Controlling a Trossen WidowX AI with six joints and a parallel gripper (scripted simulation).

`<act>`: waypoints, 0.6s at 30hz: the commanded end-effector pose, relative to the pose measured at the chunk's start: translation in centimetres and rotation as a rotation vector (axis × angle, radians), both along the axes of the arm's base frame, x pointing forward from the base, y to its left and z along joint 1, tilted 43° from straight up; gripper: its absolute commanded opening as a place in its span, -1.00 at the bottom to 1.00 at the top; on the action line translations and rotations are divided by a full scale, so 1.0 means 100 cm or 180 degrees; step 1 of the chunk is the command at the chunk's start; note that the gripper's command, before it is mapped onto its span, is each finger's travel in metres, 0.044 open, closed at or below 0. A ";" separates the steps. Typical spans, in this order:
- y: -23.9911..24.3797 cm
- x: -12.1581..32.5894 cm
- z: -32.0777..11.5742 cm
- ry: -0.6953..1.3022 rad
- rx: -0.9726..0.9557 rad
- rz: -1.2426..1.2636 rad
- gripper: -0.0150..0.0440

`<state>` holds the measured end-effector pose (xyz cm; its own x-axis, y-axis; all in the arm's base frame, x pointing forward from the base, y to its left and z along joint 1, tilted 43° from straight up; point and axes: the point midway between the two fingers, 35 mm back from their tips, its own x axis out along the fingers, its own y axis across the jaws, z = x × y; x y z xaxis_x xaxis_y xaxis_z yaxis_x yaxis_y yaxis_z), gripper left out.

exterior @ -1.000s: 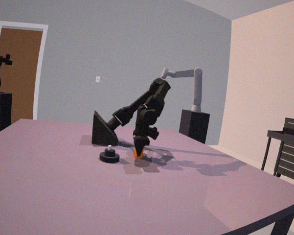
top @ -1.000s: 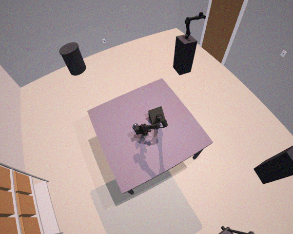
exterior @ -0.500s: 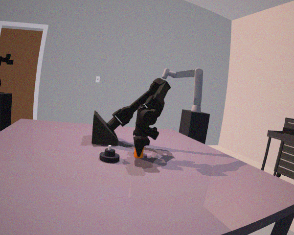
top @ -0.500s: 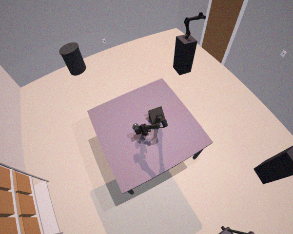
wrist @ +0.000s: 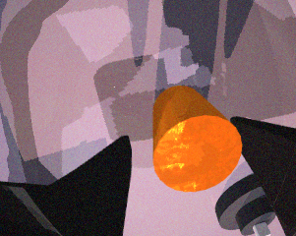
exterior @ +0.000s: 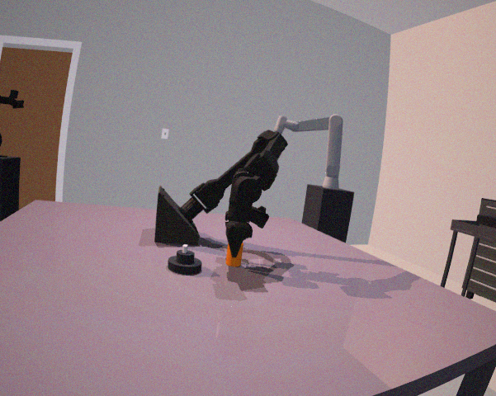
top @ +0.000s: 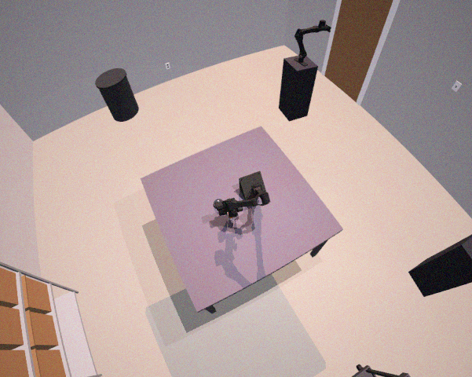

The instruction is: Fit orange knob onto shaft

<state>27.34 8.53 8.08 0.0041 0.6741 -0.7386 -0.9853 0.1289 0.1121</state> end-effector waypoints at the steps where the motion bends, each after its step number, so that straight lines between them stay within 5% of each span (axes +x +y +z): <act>1: -0.034 0.002 0.036 -0.0067 -0.0006 -0.0043 0.86; 3: -0.040 0.001 0.044 -0.0067 0.0001 -0.0045 1.00; 18: -0.026 0.002 0.029 -0.0068 0.0000 -0.0045 1.00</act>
